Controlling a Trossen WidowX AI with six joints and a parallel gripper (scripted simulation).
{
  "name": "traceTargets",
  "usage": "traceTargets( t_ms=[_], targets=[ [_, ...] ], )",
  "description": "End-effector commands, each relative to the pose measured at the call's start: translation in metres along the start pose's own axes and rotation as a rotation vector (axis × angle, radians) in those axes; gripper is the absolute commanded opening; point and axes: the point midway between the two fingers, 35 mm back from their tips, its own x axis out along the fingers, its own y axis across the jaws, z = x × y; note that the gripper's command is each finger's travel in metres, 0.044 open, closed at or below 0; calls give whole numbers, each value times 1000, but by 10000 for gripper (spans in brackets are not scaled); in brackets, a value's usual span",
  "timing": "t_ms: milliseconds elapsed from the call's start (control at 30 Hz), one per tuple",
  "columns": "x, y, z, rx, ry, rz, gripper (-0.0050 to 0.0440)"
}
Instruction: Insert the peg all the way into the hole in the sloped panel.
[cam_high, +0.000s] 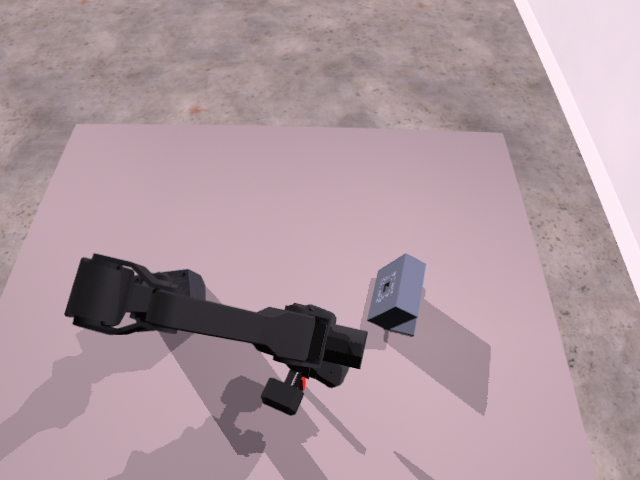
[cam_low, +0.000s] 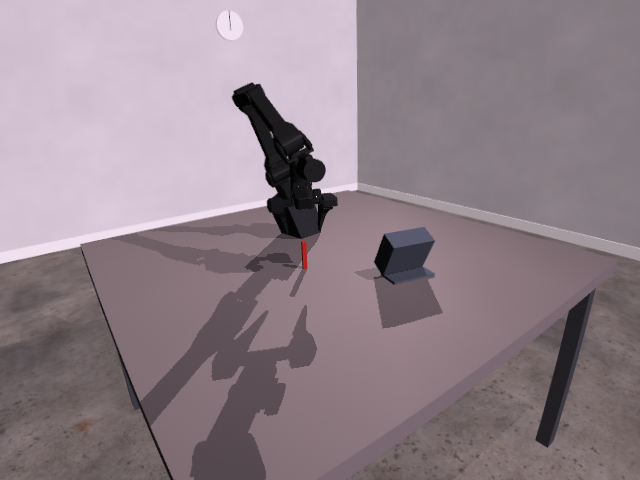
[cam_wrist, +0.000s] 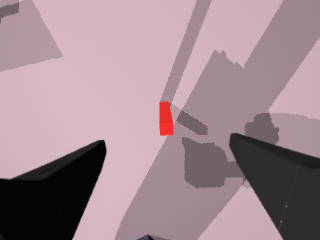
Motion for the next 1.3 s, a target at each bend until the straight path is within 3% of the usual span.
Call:
traceTargets(
  t_ms=[0, 1267],
  targets=[
    [5, -1, 2, 0, -6, -5, 440],
    [60, -1, 2, -1, -5, -6, 440]
  ],
)
